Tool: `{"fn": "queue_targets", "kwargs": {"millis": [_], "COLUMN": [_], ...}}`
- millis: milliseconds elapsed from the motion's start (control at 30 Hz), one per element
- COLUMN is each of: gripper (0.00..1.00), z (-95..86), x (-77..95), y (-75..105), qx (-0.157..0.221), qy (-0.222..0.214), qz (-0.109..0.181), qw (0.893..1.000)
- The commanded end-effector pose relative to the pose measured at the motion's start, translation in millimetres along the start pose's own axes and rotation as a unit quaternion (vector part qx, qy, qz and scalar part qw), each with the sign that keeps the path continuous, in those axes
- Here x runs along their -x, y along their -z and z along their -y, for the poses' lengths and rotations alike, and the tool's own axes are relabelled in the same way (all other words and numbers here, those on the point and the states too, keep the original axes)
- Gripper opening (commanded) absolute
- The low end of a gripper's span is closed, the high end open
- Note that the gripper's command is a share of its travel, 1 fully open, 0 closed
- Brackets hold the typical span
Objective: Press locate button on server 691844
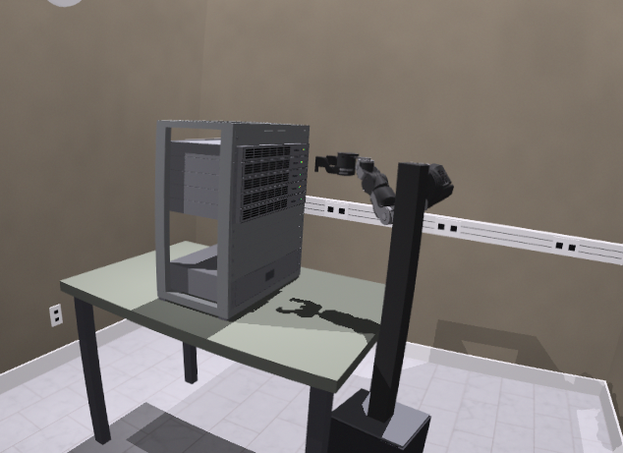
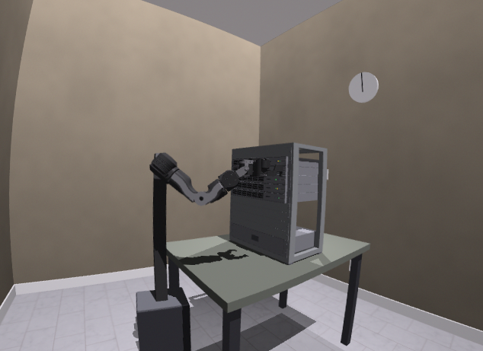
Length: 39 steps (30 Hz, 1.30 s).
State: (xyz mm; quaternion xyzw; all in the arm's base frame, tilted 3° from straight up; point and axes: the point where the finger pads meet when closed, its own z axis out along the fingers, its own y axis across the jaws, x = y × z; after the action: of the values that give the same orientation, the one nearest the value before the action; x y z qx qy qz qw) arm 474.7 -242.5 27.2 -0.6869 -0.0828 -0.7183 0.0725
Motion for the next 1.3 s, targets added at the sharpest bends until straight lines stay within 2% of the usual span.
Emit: {"fn": "queue_targets", "kwargs": {"millis": [0, 500, 1267], "gripper": [0.6, 0.6, 0.6], "z": [-1.0, -1.2, -1.2], "x": [-1.4, -1.6, -1.6], "y": [-3.5, -29.9, -31.1], "qx": [0.004, 0.004, 0.004], "qy": [0.005, 0.005, 0.005], "qz": [-0.003, -0.003, -0.003], "qw": [1.0, 1.0, 1.0]}}
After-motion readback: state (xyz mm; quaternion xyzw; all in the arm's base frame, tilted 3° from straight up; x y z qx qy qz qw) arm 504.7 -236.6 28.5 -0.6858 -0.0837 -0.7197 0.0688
